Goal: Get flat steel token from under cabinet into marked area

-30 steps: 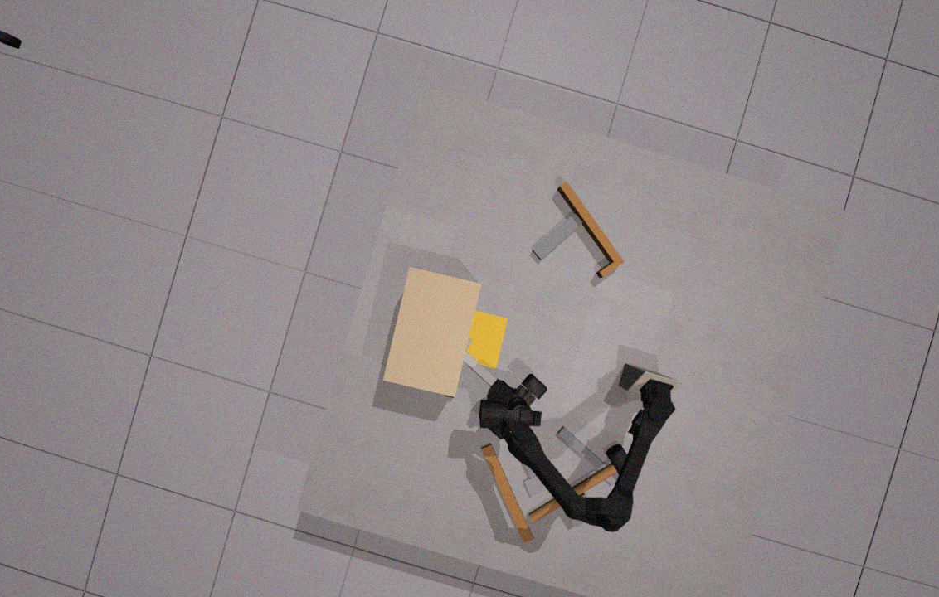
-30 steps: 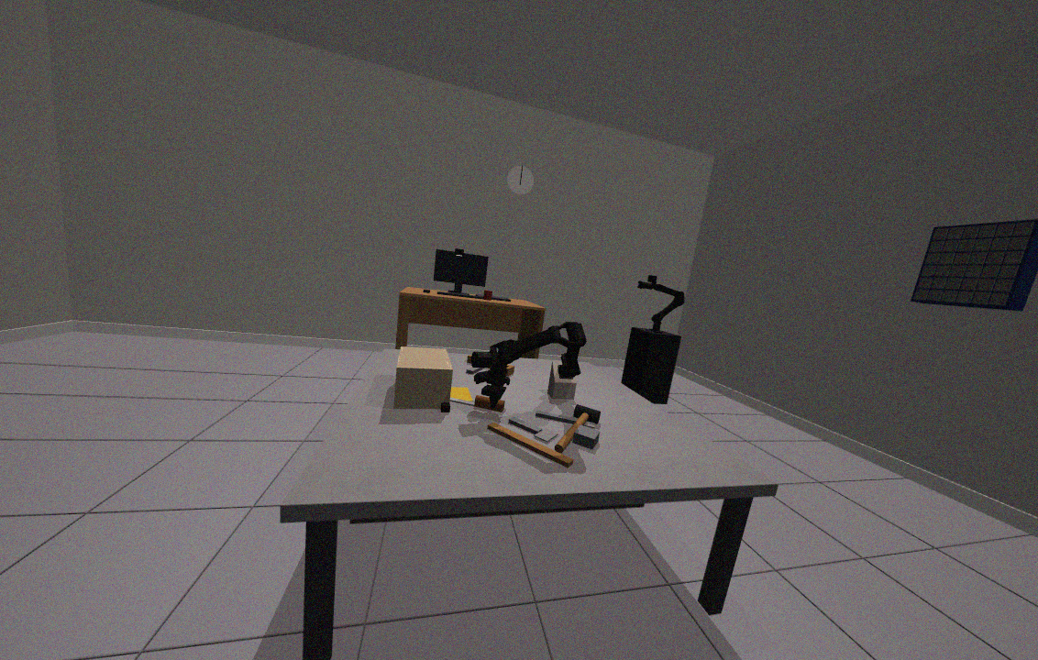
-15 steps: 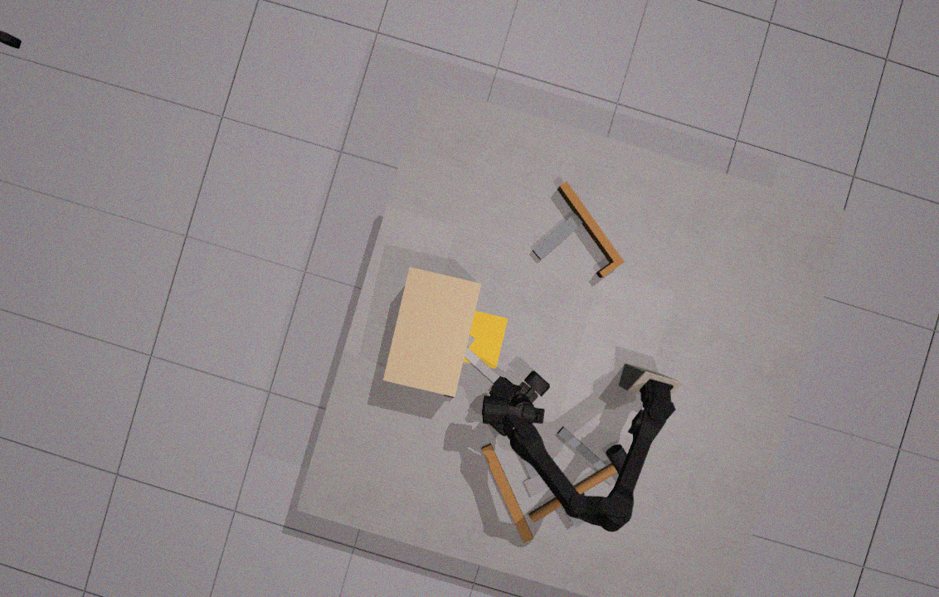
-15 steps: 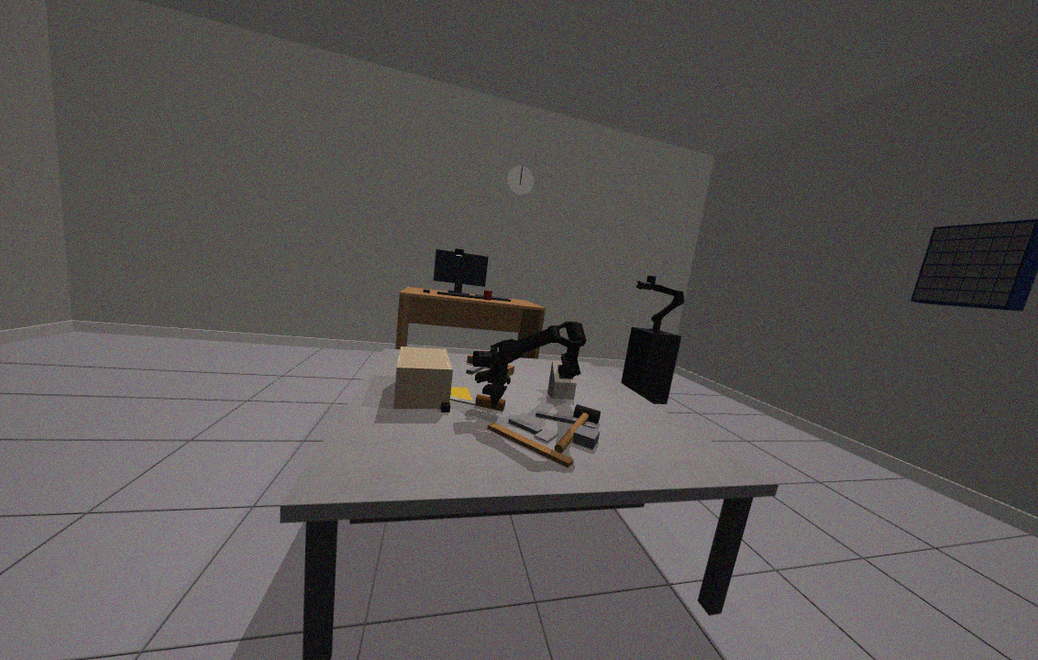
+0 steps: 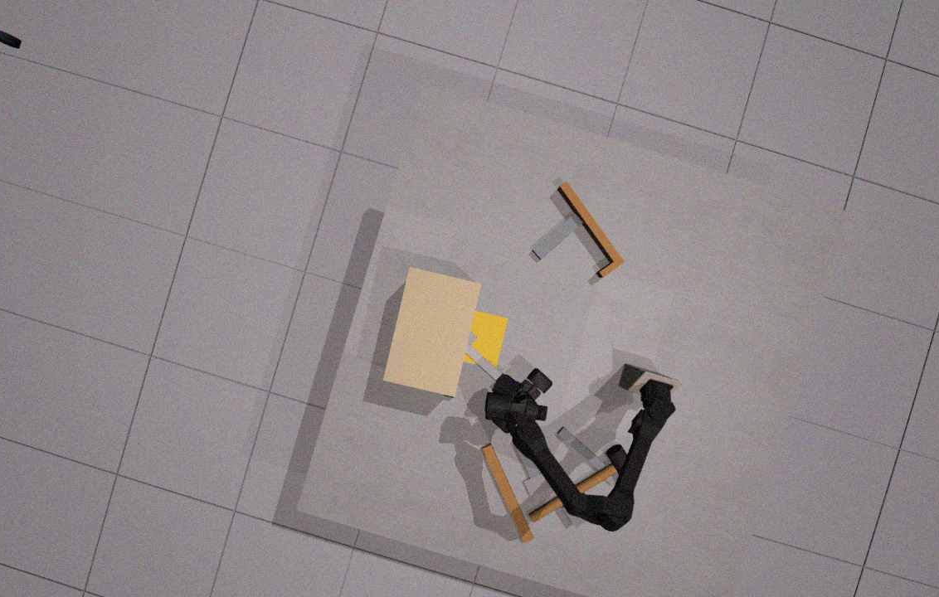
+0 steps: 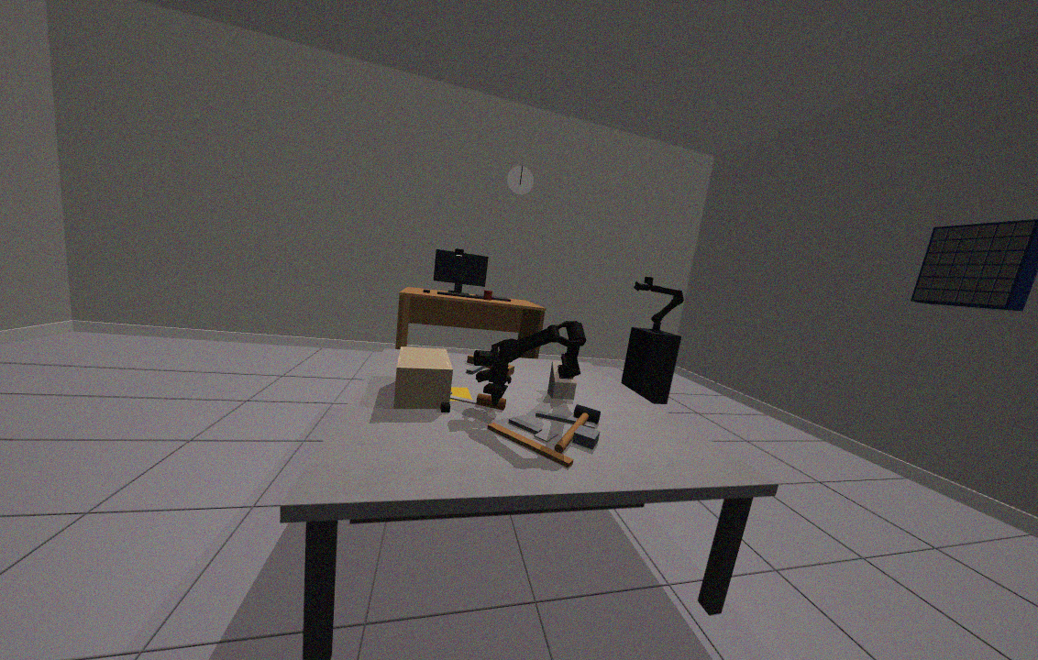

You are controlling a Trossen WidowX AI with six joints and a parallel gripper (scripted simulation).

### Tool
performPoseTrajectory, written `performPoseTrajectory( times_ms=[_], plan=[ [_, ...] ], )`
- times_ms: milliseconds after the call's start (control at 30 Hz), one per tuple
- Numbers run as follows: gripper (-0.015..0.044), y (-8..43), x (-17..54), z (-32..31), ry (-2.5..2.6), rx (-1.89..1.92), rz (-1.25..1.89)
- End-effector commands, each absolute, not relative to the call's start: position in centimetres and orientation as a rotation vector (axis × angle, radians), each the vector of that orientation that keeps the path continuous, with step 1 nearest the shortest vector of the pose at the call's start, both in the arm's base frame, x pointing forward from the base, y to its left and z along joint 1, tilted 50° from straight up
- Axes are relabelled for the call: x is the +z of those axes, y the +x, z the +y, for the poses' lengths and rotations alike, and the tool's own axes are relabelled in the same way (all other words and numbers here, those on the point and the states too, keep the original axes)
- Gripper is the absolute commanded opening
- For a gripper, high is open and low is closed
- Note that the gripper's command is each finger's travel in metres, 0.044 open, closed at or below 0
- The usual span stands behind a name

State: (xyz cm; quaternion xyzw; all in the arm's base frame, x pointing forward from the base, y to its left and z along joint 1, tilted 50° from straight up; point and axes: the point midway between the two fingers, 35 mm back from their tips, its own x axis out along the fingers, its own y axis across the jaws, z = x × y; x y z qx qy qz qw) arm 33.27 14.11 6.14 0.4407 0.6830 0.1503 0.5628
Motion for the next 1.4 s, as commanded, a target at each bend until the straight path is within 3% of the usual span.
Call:
performPoseTrajectory(
  times_ms=[0, 1367],
  plan=[
    [0.0, 32.8, 5.4, 13.7, 1.029, 0.338, 1.613],
    [0.0, 31.2, 5.5, 13.7, 1.029, 0.337, 1.614]
  ],
)
